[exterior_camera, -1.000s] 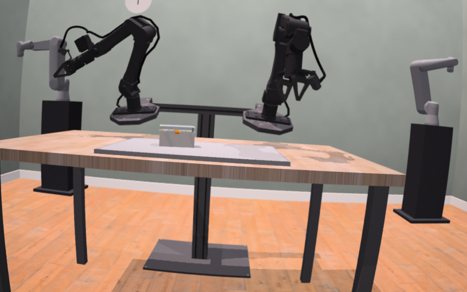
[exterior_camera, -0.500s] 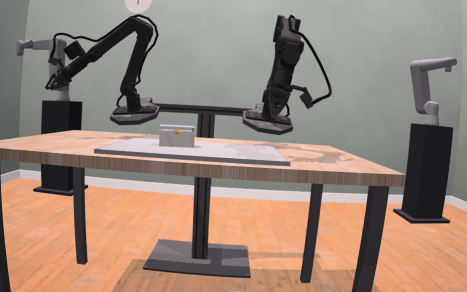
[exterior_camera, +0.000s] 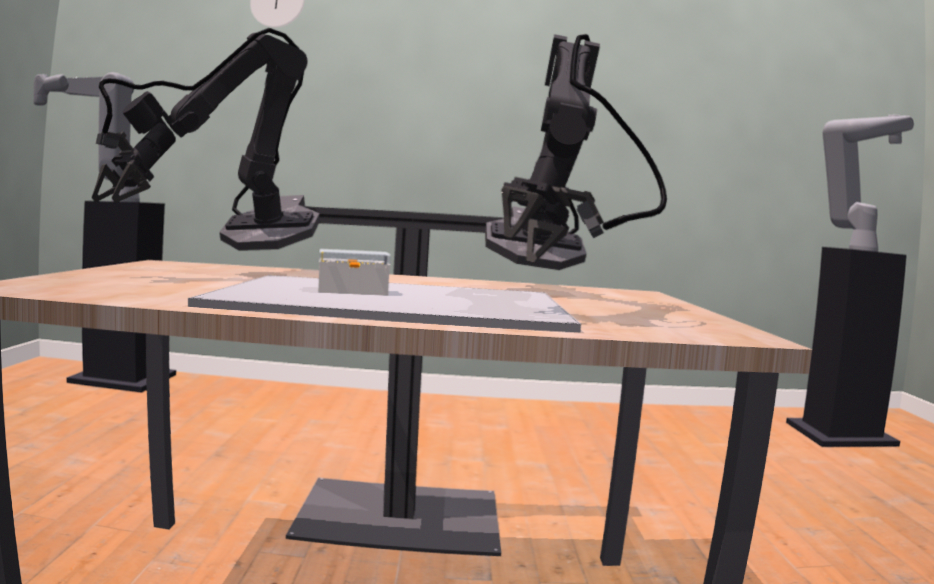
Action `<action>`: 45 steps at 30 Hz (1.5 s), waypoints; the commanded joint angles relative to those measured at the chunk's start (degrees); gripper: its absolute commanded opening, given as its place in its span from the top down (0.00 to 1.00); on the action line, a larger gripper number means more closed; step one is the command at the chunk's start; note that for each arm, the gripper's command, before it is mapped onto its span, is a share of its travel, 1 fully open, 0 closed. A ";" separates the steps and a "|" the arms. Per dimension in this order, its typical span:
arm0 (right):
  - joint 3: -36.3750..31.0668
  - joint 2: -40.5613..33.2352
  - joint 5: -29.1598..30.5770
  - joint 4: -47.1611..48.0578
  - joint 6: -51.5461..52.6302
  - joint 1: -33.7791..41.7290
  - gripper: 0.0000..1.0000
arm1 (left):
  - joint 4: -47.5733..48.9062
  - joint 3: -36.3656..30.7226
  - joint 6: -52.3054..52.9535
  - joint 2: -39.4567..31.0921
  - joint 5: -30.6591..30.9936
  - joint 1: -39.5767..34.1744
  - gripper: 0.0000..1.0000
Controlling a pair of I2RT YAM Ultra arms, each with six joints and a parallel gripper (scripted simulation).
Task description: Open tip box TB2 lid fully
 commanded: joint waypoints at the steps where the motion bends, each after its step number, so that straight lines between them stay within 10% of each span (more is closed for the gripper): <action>1: -0.06 0.60 3.14 0.49 0.40 6.05 0.00 | 7.82 -2.03 9.80 0.76 3.09 -1.67 0.00; 45: -1.34 6.06 26.76 0.70 -0.42 69.95 0.00 | 58.31 -21.72 75.05 9.61 23.67 -7.76 0.00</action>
